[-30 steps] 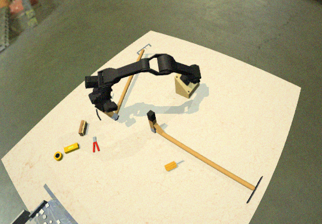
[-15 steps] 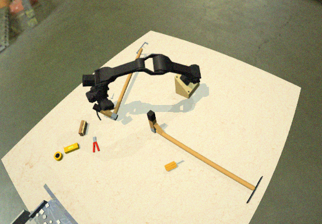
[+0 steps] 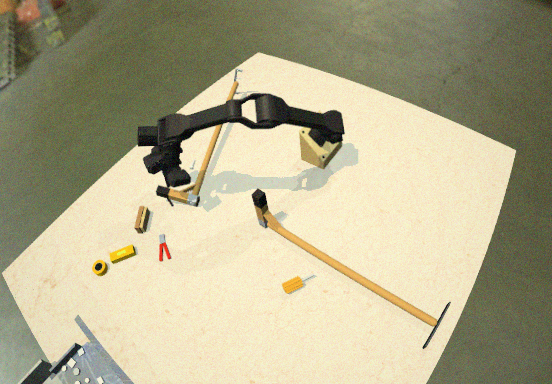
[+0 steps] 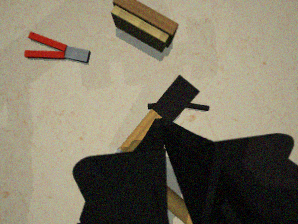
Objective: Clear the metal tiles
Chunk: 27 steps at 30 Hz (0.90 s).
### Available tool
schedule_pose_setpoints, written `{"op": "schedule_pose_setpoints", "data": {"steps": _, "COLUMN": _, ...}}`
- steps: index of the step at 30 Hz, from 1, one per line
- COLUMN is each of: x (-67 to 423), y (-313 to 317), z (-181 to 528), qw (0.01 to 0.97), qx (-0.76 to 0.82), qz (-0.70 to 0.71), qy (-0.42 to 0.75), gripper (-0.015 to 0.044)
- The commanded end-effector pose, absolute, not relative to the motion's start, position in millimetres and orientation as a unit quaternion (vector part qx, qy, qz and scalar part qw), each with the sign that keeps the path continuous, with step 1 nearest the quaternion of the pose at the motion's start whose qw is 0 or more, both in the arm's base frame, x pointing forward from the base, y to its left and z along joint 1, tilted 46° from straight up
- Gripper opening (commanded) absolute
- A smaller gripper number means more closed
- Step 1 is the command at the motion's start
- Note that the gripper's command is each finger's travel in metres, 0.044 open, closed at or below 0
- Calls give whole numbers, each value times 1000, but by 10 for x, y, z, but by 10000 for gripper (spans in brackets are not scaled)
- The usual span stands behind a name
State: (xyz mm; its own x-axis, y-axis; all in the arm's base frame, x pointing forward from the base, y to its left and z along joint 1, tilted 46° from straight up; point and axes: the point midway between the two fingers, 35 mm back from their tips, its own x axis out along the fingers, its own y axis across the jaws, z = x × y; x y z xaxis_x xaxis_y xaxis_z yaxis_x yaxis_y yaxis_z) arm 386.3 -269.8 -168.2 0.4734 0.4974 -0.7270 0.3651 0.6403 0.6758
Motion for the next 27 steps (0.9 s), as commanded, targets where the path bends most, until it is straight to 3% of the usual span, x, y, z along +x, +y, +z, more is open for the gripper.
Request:
{"op": "schedule_pose_setpoints", "data": {"steps": 1, "x": 3863, "y": -2703, "z": -1678, "qw": 748, "qx": 422, "qz": 44, "qy": 511, "gripper": 0}}
{"op": "schedule_pose_setpoints", "data": {"steps": 27, "x": 3788, "y": -3306, "z": -1092, "qw": 762, "qx": 407, "qz": 39, "qy": 503, "gripper": 0}}
